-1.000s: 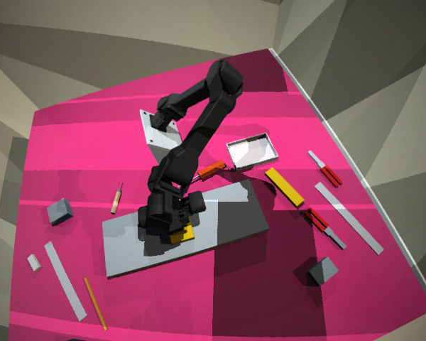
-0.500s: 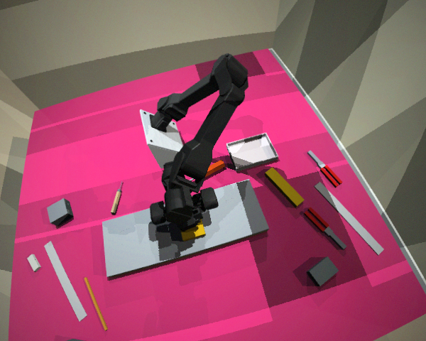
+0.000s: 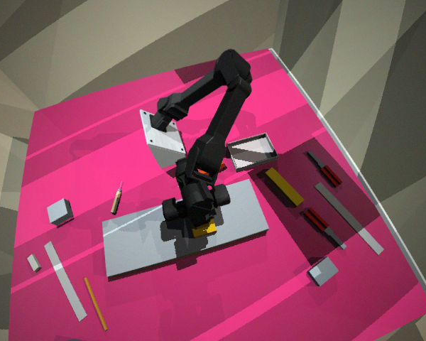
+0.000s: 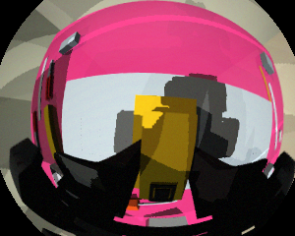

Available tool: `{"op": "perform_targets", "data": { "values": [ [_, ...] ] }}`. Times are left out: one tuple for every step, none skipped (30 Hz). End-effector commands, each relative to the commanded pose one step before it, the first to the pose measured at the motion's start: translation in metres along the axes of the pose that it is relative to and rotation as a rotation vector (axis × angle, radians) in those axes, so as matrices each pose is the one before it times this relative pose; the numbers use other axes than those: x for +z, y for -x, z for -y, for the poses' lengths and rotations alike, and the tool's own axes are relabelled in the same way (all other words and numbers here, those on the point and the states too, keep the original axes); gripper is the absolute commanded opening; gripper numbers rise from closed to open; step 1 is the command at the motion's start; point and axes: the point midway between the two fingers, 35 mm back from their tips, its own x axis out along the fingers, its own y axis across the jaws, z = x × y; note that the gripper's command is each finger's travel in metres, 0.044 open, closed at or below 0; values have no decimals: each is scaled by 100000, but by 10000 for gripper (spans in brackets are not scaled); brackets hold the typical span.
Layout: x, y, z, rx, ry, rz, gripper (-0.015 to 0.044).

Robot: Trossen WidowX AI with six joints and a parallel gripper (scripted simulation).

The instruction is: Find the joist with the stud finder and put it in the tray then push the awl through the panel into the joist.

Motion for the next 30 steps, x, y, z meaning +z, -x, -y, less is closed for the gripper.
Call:
{"op": "perform_targets", "data": {
  "values": [
    [-40,-41,-1228,1023,424,-186,0],
    [0,0,-236,7,-3,-1,0],
    [0,0,-236,7,-2,-1,0],
    [0,0,-236,7,-2,0,0],
    [0,0,-236,7,-2,0,0],
    [0,0,-236,7,-2,0,0],
    [0,0,-236,7,-2,0,0],
    [0,0,-236,7,-2,0,0],
    [0,0,-236,7,-2,0,0],
    [0,0,-236,8,-2,0,0],
    [0,0,-236,8,-2,0,0],
    [0,0,-236,8,-2,0,0],
    [0,0,-236,8,-2,0,0],
    [0,0,-236,8,-2,0,0],
    [0,0,-236,8,-2,0,0],
    [0,0,-236,8,-2,0,0],
    [0,0,-236,8,-2,0,0],
    [0,0,-237,8,-1,0,0],
    [0,0,-237,8,-1,0,0],
    [0,0,-237,8,-1,0,0],
    [0,0,-237,8,-1,1,0],
    [0,0,-237,8,-1,1,0],
    [0,0,-237,8,-1,1,0],
    [0,0,-237,8,-1,1,0],
    [0,0,-237,8,-1,1,0],
    [1,0,-237,8,-1,1,0],
    [1,0,-237,8,-1,1,0],
    [1,1,-237,8,-1,1,0],
    [1,1,-237,8,-1,1,0],
    [1,1,-237,8,-1,1,0]
  ]
}}
